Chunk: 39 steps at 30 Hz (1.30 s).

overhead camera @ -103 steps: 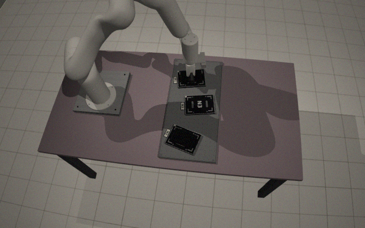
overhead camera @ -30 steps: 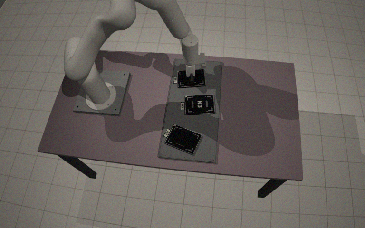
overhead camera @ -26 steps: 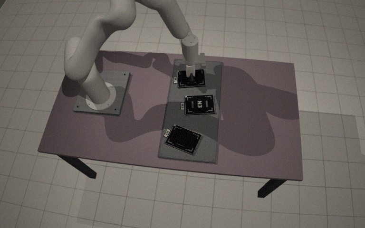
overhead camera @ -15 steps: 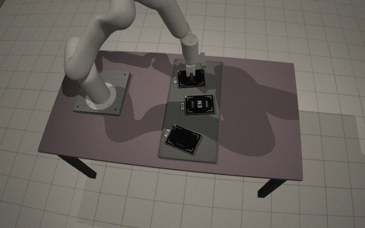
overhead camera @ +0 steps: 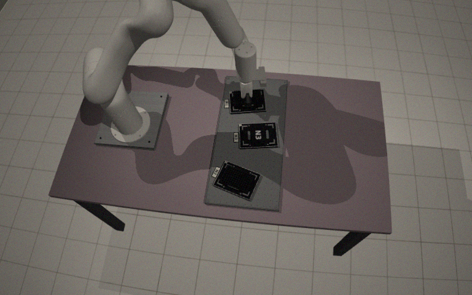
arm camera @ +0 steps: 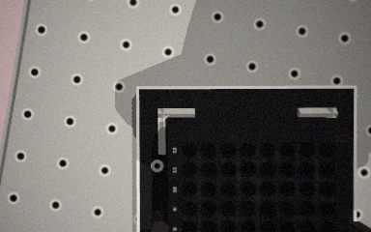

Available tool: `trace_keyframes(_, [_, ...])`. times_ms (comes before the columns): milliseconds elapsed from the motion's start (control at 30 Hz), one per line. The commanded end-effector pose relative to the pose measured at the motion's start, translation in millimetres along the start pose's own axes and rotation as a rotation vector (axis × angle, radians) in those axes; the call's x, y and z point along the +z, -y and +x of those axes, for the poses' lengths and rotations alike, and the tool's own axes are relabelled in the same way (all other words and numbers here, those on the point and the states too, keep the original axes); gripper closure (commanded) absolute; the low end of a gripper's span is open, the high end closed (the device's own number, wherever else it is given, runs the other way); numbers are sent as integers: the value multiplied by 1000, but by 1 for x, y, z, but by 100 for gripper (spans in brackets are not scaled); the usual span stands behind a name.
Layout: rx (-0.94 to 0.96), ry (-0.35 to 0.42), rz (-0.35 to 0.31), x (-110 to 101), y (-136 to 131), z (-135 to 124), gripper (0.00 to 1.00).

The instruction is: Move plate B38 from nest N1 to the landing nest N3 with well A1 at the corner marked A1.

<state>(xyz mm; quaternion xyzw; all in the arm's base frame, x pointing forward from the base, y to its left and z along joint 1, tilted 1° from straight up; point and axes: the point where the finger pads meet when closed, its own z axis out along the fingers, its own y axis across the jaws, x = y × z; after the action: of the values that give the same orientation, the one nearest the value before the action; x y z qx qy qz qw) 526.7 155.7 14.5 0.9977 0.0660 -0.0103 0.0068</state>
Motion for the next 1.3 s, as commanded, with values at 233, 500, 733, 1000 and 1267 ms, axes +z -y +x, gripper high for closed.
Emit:
trace_keyframes(233, [0, -2, 0, -7, 0, 1, 100])
trace_keyframes(500, [0, -2, 0, -8, 0, 1, 100])
trace_keyframes(733, [0, -2, 0, -17, 0, 1, 100])
trace_keyframes(1000, [0, -2, 0, -30, 0, 1, 100])
trace_keyframes(1267, [0, -2, 0, -40, 0, 1, 100])
